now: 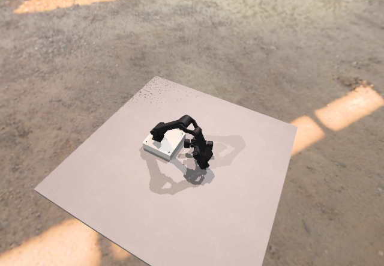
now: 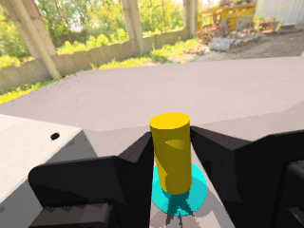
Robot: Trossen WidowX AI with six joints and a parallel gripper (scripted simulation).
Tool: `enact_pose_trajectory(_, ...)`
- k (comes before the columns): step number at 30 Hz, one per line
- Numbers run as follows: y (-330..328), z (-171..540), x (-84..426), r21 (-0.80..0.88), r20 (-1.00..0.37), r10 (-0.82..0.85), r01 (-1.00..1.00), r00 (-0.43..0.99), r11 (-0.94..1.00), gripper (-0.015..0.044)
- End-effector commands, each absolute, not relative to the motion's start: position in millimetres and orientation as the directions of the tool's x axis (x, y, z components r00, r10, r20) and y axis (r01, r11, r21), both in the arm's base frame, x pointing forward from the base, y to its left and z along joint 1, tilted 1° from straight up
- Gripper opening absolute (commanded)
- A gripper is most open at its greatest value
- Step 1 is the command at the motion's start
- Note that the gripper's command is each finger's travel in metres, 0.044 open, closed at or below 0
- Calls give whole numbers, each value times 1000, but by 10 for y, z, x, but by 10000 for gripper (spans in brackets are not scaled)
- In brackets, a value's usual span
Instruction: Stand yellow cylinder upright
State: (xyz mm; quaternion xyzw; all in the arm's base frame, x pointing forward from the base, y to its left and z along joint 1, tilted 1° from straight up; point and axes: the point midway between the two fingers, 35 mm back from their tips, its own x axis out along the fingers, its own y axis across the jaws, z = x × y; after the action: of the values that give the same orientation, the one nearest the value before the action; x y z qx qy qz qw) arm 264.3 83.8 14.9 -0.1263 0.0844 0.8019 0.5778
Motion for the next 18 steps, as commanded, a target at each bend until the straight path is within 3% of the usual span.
enact_pose_trajectory(1, 849, 148, 2648, -8, -299, 907, -950, -297, -314, 105)
enact_pose_trajectory(5, 849, 148, 2648, -8, -299, 907, -950, -297, -314, 105)
enact_pose_trajectory(16, 849, 148, 2648, -8, -299, 907, -950, -297, -314, 394)
enact_pose_trajectory(18, 849, 148, 2648, -8, -299, 907, -950, -297, -314, 400)
